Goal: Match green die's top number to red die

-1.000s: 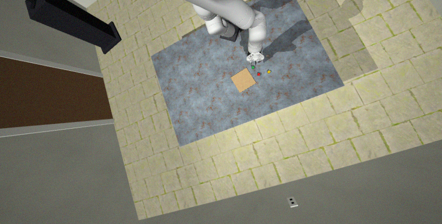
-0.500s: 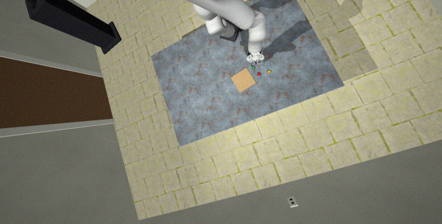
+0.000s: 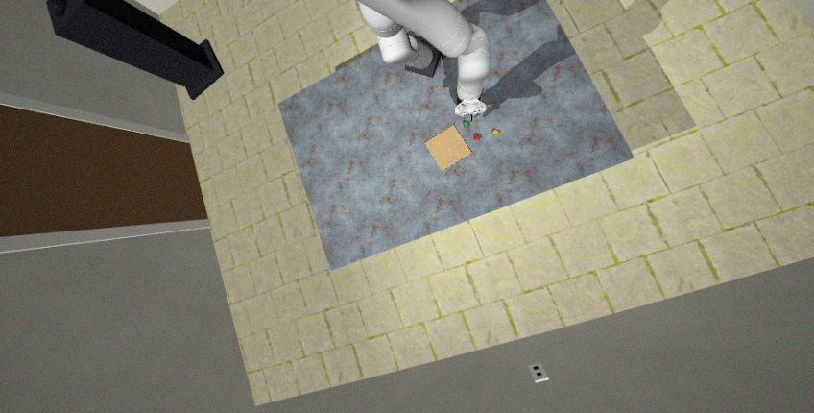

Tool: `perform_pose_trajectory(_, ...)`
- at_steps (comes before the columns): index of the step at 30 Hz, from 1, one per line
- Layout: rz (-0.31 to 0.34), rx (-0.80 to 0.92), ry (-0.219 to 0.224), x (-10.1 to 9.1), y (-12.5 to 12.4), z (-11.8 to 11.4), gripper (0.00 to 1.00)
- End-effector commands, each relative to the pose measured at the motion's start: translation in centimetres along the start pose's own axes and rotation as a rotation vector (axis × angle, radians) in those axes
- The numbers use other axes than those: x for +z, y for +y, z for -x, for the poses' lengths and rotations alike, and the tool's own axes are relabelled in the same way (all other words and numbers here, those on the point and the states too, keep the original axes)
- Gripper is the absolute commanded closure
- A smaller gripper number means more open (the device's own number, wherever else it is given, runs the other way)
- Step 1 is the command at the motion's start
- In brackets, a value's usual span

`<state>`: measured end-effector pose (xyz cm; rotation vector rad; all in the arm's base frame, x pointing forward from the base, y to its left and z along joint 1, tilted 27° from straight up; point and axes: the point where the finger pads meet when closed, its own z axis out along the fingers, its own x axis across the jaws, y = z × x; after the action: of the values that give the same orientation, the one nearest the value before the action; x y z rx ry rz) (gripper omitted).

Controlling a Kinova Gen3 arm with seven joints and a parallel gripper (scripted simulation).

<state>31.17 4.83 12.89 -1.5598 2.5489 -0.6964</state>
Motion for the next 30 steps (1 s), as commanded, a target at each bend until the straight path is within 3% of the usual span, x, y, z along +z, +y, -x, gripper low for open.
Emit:
perform_pose_trajectory(1, 0.0, 0.002, 0.012, 0.6, 0.0, -0.3, 0.36)
perform_pose_trajectory(30, 0.0, 0.002, 0.012, 3.7, -0.1, -0.4, 0.36)
